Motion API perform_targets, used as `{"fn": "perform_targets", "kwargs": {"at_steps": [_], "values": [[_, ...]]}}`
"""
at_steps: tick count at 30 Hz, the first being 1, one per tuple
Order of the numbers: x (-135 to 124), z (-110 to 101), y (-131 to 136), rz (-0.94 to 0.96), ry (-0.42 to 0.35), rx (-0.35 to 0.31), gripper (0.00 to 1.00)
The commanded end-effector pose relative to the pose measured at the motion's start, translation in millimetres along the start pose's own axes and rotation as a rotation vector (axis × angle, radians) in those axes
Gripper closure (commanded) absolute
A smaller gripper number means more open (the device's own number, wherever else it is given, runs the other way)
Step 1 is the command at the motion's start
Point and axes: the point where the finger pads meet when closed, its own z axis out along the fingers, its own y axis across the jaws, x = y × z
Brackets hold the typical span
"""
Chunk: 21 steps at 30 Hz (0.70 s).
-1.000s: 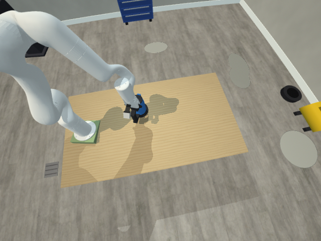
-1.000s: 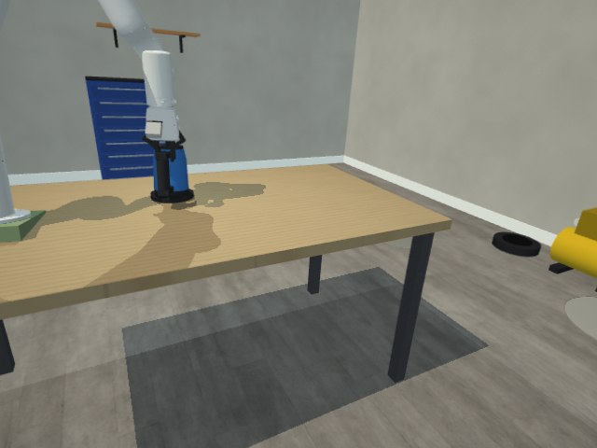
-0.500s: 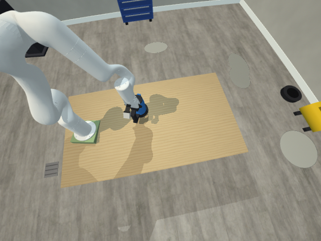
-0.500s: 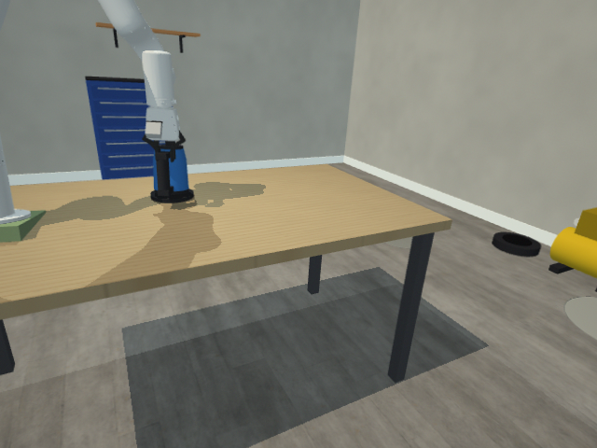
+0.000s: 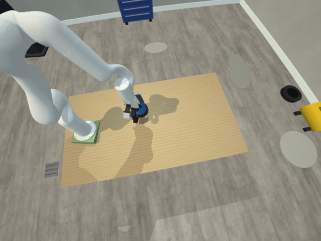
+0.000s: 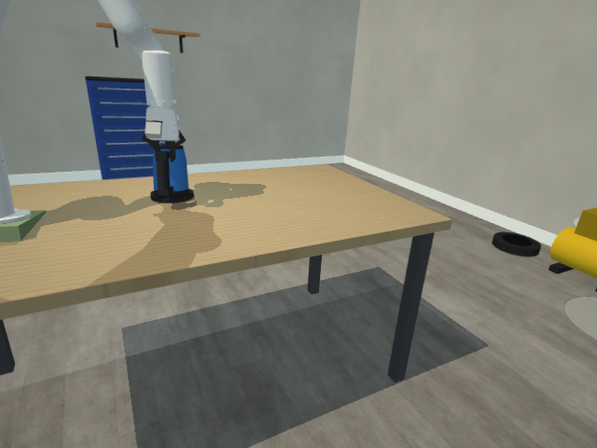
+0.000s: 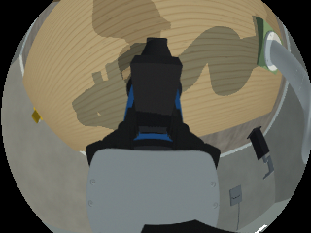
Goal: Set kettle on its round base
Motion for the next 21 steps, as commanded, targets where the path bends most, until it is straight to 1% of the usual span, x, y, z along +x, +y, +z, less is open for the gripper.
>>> {"fn": "perform_targets", "kwargs": {"at_steps": [1, 2, 21], "values": [[-0.4, -0.8, -0.9, 0.000, -0.001, 0.002, 1.00], [-0.4, -0.8, -0.9, 0.000, -0.001, 0.002, 0.19], [-0.4, -0.8, -0.9, 0.000, -0.001, 0.002, 0.19]]}}
